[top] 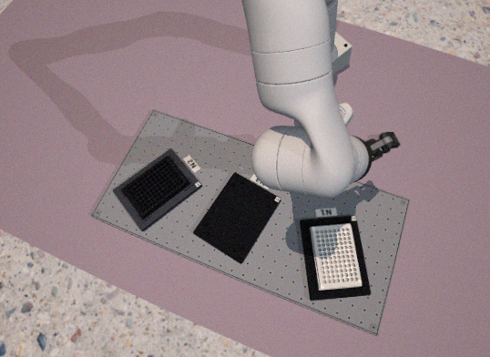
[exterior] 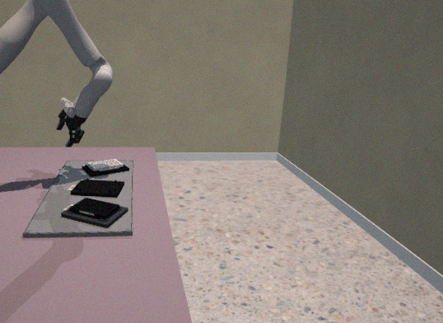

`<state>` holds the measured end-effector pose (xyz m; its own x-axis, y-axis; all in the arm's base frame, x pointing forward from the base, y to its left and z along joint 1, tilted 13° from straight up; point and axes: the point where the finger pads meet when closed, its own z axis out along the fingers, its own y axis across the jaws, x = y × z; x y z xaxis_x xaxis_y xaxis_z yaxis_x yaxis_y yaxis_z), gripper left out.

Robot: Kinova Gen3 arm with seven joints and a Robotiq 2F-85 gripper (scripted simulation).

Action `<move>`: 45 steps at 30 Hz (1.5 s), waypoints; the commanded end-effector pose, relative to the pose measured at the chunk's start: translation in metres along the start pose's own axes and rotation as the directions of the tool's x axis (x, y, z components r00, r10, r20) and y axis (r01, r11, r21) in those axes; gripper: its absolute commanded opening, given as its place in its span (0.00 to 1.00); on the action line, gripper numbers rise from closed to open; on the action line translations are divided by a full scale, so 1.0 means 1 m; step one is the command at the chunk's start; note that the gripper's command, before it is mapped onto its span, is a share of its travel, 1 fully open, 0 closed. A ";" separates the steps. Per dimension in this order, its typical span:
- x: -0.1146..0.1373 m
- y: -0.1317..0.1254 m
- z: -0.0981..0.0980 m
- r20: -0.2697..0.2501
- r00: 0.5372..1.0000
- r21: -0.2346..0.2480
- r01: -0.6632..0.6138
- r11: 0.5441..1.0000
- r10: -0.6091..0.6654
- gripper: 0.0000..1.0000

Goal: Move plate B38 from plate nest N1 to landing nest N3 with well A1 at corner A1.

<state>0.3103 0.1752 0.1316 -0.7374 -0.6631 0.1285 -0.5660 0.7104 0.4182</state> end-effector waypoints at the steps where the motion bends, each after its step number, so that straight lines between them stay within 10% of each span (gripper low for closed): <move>1: -0.010 -0.005 -0.003 0.020 1.000 0.038 -0.009 0.999 0.008 1.00; 45: -0.083 -0.061 -0.013 0.189 0.975 0.330 -0.176 0.927 0.118 1.00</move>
<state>0.4038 0.1792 0.1092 -0.8531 -0.5214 0.0168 -0.5180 0.8505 0.0907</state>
